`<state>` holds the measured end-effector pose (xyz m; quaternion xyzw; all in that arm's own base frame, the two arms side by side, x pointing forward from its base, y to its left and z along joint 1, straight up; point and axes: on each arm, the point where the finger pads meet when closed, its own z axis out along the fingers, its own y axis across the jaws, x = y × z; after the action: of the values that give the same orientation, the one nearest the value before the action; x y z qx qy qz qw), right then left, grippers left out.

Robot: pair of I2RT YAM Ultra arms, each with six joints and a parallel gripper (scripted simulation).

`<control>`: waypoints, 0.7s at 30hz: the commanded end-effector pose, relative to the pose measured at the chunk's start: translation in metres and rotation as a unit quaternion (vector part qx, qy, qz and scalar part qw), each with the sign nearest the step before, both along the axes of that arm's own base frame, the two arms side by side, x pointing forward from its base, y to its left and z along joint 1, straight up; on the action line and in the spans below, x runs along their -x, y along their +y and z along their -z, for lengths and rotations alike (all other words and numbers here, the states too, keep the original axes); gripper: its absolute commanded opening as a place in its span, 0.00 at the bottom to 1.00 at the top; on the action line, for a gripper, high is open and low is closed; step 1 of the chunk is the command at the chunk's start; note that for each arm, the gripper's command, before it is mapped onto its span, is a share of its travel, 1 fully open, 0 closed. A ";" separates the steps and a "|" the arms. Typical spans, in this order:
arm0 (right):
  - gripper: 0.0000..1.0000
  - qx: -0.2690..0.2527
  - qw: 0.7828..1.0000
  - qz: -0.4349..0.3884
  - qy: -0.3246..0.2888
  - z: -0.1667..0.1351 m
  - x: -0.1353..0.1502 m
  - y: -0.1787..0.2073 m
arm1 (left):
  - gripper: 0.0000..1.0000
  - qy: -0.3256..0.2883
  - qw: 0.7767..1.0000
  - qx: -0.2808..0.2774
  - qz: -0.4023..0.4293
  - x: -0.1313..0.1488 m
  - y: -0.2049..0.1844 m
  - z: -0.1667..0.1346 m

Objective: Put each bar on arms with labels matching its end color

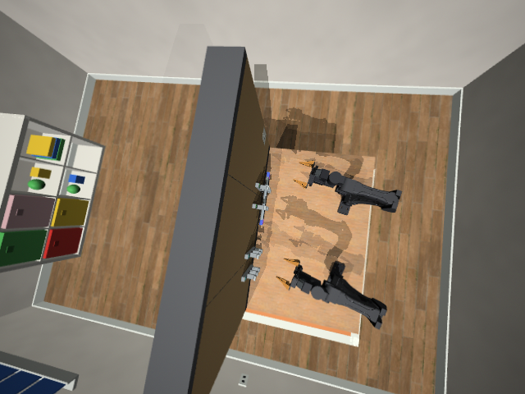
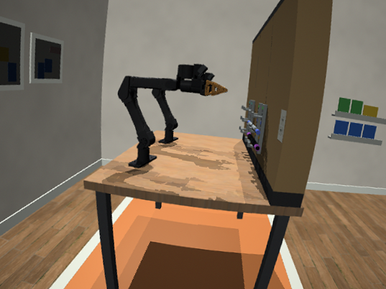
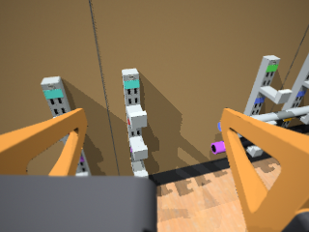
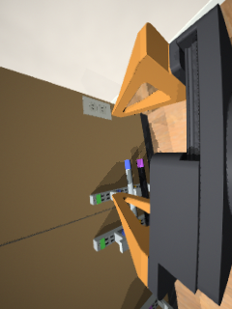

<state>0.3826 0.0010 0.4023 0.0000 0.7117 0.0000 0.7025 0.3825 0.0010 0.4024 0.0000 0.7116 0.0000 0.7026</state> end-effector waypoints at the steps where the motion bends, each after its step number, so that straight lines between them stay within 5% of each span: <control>1: 1.00 0.000 1.000 0.000 -0.007 -0.005 0.001 0.000 | 1.00 -0.006 1.000 0.000 0.000 0.001 0.000 -0.005; 21: 1.00 0.024 1.000 -0.002 -0.002 0.005 -0.001 0.005 | 1.00 0.003 1.000 -0.024 -0.003 -0.001 0.002 0.005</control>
<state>0.3828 0.0012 0.4010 -0.0047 0.7114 -0.0061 0.7027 0.3825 0.0010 0.4023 0.0052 0.7114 0.0052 0.7028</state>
